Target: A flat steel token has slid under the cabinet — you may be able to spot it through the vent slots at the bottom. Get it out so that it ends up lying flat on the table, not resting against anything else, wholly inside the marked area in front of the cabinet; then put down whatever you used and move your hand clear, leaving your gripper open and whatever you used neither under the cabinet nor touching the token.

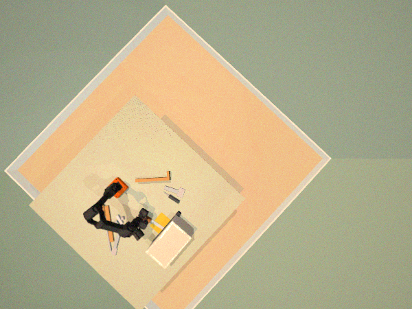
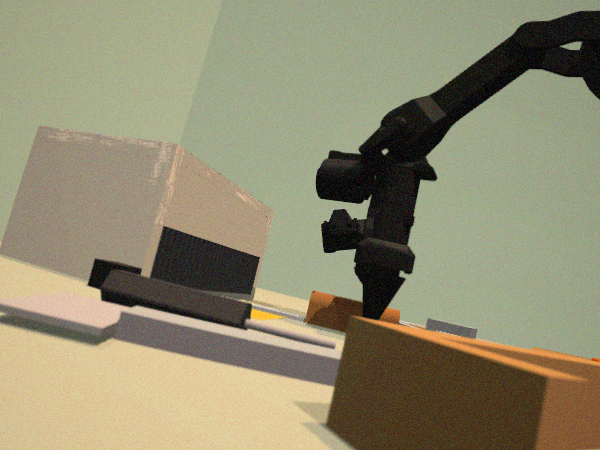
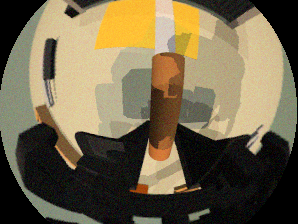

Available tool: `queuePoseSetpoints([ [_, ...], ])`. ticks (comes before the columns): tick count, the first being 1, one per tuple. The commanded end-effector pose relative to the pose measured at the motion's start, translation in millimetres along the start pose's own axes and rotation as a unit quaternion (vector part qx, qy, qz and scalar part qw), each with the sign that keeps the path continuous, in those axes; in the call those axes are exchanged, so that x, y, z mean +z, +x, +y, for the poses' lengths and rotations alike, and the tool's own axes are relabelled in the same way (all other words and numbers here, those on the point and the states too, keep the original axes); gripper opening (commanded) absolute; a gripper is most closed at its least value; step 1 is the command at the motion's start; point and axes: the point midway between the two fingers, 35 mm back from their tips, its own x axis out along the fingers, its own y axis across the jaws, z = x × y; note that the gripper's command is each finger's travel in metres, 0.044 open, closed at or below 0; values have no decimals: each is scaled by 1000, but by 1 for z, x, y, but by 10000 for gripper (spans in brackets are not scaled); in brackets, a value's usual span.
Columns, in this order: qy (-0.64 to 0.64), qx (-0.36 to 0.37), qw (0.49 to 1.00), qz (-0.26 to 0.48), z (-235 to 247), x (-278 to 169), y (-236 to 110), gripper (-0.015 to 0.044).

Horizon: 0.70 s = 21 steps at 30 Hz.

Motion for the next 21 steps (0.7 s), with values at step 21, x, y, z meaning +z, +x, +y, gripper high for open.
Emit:
queuePoseSetpoints([
  [21, -3, 0, 1000, 3, -1, -30, 1, 0],
])
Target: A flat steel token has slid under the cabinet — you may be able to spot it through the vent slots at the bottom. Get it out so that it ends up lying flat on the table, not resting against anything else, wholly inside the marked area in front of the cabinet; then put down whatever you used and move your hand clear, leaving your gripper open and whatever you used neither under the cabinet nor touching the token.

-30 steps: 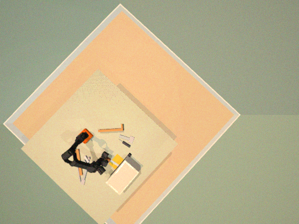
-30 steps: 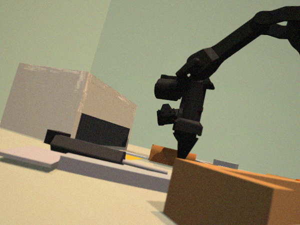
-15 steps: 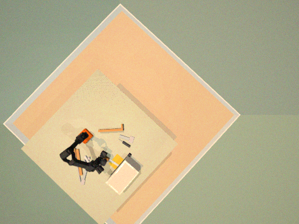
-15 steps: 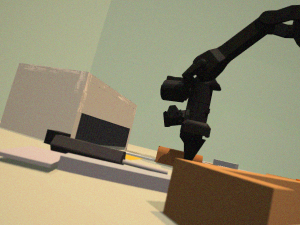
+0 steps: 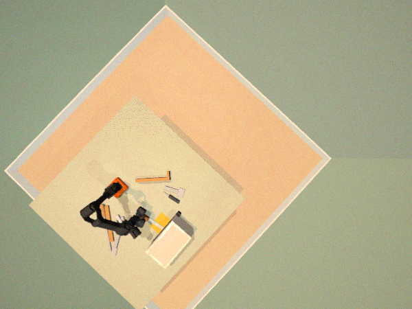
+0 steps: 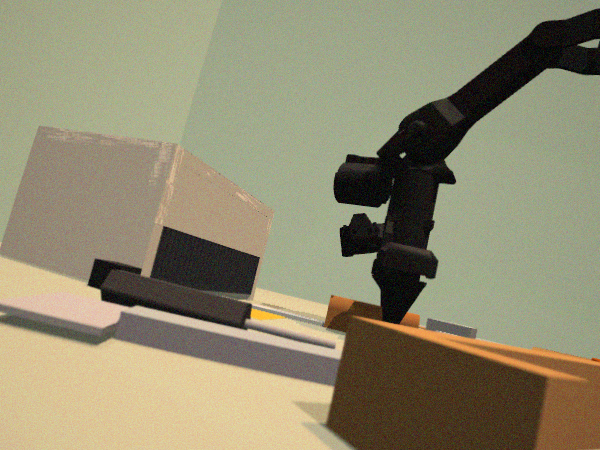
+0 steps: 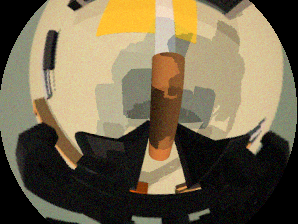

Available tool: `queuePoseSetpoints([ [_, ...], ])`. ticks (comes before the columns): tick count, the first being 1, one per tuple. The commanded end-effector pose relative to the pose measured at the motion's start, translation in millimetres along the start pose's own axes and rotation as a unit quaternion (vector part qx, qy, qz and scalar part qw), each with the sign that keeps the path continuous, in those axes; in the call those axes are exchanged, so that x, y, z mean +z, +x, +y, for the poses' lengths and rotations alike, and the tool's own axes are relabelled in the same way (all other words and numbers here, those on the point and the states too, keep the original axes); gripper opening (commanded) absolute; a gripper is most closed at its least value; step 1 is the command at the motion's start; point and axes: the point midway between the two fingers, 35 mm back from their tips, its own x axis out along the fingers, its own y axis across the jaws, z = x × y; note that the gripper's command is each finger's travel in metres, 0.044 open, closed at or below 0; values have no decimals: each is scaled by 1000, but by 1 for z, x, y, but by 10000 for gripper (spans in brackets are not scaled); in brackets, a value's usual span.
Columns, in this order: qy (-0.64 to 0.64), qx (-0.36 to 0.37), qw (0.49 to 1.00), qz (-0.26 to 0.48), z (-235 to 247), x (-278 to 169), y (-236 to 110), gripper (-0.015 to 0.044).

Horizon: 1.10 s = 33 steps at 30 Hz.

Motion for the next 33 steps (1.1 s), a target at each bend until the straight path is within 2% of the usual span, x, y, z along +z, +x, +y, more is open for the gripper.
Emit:
queuePoseSetpoints([
  [1, -3, 0, 1000, 2, 0, -7, 1, 0],
  [33, -3, 0, 1000, 4, -1, -47, 1, 0],
])
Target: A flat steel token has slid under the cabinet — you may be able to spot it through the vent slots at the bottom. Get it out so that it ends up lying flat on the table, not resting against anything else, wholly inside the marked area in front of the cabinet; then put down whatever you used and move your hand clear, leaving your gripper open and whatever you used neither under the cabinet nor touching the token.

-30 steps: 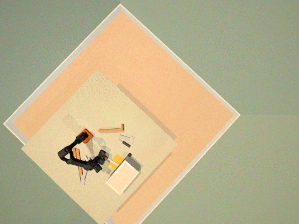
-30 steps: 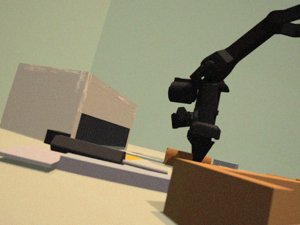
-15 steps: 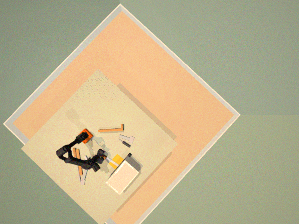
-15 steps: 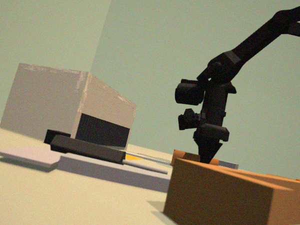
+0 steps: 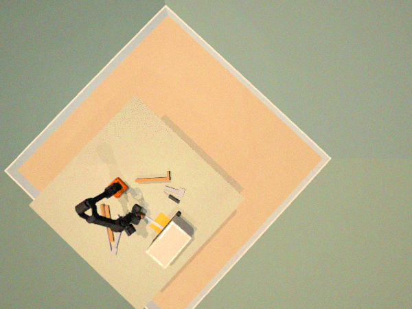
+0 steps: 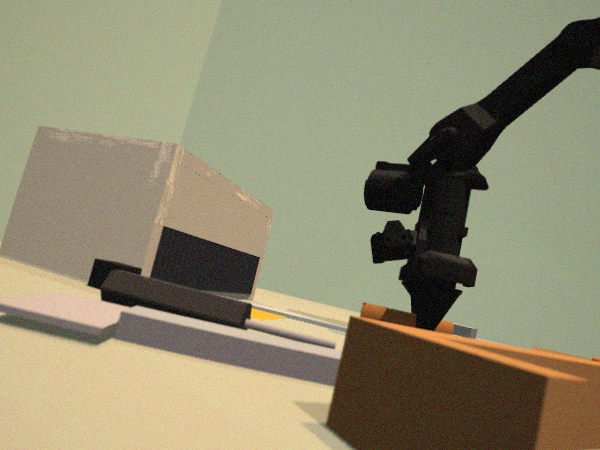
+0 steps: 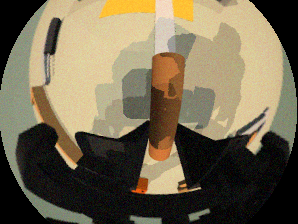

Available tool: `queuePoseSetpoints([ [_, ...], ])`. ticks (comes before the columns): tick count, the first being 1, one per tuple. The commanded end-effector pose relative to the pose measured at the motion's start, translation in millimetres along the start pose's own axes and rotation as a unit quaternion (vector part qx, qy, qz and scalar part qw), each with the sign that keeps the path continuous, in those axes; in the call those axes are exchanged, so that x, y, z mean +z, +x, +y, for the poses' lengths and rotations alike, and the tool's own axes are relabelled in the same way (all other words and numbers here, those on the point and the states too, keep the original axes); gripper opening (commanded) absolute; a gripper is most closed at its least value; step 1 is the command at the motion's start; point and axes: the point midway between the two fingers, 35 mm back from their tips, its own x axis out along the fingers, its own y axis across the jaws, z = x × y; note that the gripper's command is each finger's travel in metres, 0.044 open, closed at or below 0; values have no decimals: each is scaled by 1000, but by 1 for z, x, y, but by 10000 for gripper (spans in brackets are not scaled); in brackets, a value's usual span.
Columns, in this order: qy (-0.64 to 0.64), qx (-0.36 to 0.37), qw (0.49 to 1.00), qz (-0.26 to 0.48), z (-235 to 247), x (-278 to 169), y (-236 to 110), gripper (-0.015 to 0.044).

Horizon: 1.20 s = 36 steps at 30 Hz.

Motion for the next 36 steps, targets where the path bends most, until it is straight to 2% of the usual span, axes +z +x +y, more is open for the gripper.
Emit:
queuePoseSetpoints([
  [1, -2, 0, 1000, 3, 0, -7, 1, 0],
  [21, -2, 0, 1000, 4, -1, -35, 1, 0],
  [36, -20, -1, 1000, 2, -11, -31, -1, 0],
])
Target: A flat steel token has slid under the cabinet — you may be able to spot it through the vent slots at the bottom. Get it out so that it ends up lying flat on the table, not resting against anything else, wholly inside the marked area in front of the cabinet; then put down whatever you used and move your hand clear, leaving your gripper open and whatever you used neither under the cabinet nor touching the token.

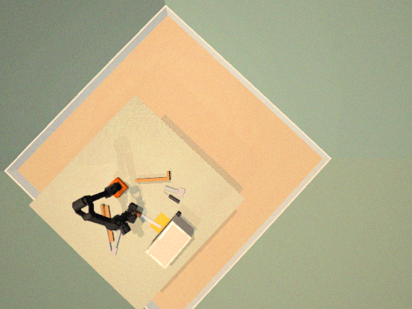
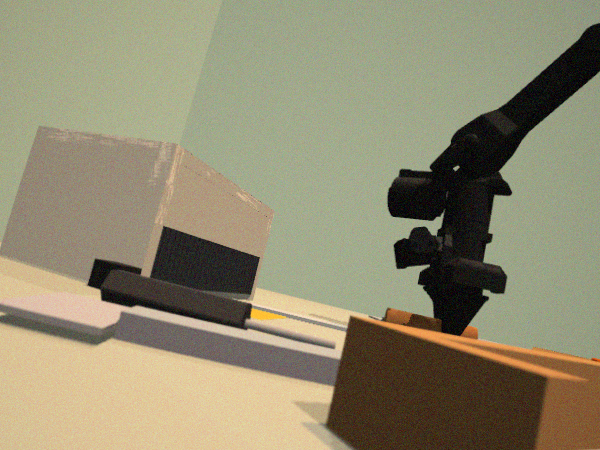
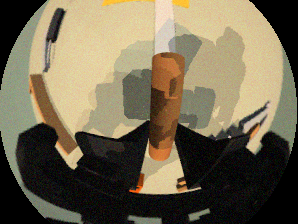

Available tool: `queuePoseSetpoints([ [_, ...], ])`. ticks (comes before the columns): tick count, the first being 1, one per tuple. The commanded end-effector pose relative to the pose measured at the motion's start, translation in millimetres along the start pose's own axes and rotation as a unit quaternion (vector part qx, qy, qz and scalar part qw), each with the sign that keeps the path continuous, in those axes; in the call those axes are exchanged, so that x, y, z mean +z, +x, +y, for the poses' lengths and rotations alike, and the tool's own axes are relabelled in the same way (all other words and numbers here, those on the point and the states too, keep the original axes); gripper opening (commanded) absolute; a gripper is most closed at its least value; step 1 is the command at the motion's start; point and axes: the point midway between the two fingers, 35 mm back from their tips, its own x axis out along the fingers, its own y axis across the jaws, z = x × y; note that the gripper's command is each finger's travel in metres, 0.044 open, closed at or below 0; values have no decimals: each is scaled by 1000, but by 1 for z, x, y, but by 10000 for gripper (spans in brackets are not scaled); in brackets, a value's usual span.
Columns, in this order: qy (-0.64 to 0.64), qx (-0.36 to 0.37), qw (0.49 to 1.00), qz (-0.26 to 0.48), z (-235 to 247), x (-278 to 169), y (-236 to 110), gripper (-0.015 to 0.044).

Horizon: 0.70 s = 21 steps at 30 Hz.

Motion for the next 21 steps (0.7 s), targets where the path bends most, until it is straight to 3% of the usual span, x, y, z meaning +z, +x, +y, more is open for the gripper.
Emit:
queuePoseSetpoints([
  [1, -10, -1, 1000, 0, -4, 0, -1, 0],
  [21, -33, -2, 999, 2, -25, -3, -3, 0],
])
